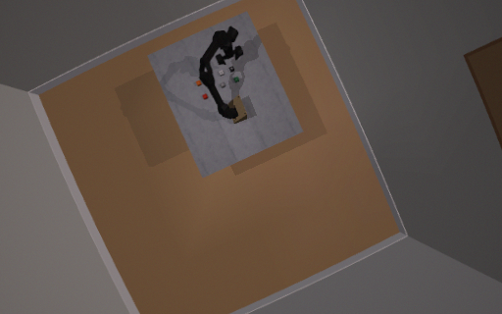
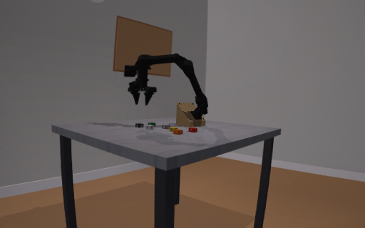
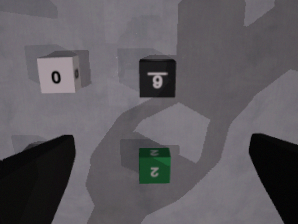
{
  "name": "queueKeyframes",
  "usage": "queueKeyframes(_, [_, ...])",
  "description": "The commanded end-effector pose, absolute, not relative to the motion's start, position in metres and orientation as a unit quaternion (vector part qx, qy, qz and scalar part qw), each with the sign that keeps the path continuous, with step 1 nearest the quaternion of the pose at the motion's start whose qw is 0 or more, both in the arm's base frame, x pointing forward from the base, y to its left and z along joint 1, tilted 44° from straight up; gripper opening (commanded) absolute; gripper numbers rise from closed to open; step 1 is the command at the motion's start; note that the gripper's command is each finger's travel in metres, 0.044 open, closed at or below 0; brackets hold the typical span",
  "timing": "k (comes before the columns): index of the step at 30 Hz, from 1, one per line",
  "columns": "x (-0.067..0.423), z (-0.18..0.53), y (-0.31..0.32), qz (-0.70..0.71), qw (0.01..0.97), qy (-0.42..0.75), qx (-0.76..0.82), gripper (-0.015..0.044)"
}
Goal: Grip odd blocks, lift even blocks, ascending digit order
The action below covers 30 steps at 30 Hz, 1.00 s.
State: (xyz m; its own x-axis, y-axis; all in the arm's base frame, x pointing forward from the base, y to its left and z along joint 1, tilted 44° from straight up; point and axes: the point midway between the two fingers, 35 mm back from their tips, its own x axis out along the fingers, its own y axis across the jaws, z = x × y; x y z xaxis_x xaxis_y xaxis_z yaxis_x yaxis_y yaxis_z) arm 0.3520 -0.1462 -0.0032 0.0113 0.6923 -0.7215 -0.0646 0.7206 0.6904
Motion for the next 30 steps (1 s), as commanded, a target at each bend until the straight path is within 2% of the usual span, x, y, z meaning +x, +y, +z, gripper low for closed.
queueKeyframes(1, [0.352, -0.003, -0.147, 0.284, 0.669, 0.644, 0.24, 0.04])
queueKeyframes(4, [0.354, 0.005, -0.14, 0.284, 0.669, 0.644, 0.24, 0.04])
queueKeyframes(9, [0.361, 0.053, -0.089, 0.285, 0.668, 0.643, 0.242, 0.04])
queueKeyframes(18, [0.361, 0.055, -0.087, 0.285, 0.668, 0.643, 0.242, 0.04])
queueKeyframes(25, [0.363, 0.003, -0.036, 0.286, 0.668, 0.643, 0.242, 0.04])
queueKeyframes(30, [0.362, -0.003, -0.03, 0.286, 0.668, 0.642, 0.242, 0.04])
